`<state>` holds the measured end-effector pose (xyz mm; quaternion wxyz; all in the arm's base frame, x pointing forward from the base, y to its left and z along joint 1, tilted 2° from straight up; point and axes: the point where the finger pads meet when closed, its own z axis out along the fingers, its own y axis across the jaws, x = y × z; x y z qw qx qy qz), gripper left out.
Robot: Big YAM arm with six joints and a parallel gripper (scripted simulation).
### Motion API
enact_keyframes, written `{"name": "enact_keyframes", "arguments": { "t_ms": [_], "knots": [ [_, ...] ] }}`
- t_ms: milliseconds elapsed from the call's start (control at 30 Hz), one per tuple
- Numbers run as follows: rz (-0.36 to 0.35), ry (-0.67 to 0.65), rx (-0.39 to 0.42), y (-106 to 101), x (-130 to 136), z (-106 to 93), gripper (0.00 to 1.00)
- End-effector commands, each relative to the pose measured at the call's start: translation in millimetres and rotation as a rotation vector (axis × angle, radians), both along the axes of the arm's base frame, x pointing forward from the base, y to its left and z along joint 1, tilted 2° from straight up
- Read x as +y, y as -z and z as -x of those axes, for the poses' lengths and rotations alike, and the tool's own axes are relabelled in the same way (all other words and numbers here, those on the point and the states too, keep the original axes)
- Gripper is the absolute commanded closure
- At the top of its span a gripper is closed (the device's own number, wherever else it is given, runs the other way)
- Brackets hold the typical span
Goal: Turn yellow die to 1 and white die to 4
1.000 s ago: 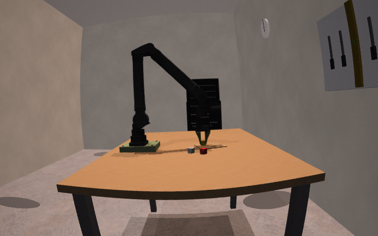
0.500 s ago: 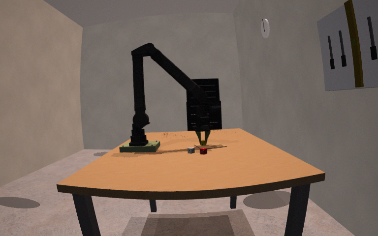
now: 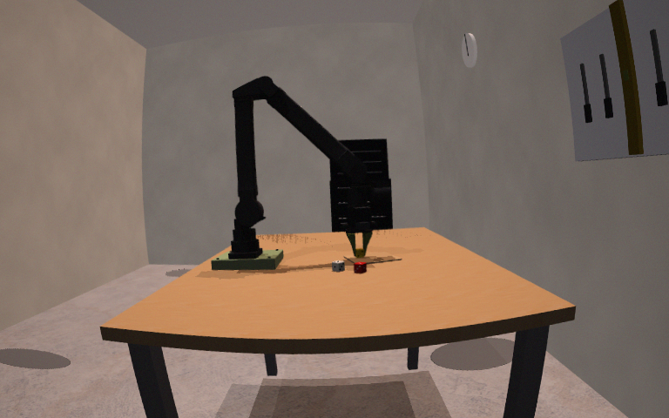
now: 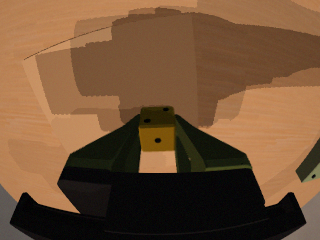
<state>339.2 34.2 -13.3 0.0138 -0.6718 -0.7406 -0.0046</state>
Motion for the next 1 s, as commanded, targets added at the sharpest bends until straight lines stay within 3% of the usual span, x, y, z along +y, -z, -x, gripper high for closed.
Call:
{"name": "enact_keyframes", "arguments": {
  "t_ms": [0, 167, 200, 967],
  "knots": [
    [-0.002, -0.015, -0.026, -5.8, 6.1, -3.5, 0.80],
    [-0.002, -0.018, -0.027, -6.2, 6.1, -3.6, 0.80],
    [-0.004, -0.019, -0.044, -10.7, 6.9, -11.8, 0.80],
    [-0.003, -0.026, -0.041, -9.9, 6.7, -9.7, 0.80]
  ]
}}
